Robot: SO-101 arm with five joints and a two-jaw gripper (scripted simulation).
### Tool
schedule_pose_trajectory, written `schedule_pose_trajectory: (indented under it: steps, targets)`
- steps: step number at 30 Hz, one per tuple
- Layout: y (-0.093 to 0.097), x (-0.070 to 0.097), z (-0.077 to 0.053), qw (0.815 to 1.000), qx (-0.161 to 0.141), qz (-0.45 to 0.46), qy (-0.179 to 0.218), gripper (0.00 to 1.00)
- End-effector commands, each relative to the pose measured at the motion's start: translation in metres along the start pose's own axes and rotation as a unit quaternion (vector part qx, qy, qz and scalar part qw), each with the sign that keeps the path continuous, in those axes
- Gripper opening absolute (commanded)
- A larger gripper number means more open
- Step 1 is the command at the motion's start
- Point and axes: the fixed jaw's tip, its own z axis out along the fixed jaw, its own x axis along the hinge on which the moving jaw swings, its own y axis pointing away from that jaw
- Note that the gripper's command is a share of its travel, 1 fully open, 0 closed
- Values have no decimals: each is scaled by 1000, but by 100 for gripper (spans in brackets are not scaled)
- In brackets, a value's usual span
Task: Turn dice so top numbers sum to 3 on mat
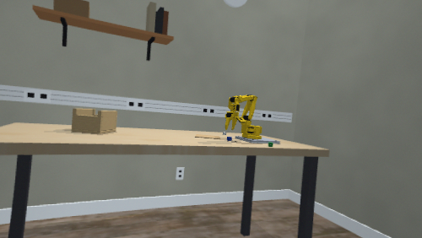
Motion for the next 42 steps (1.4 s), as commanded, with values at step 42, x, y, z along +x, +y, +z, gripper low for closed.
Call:
schedule_pose_trajectory:
  steps: [42]
  targets:
    - [-20,-2,-68,967,252,24,-8,28]
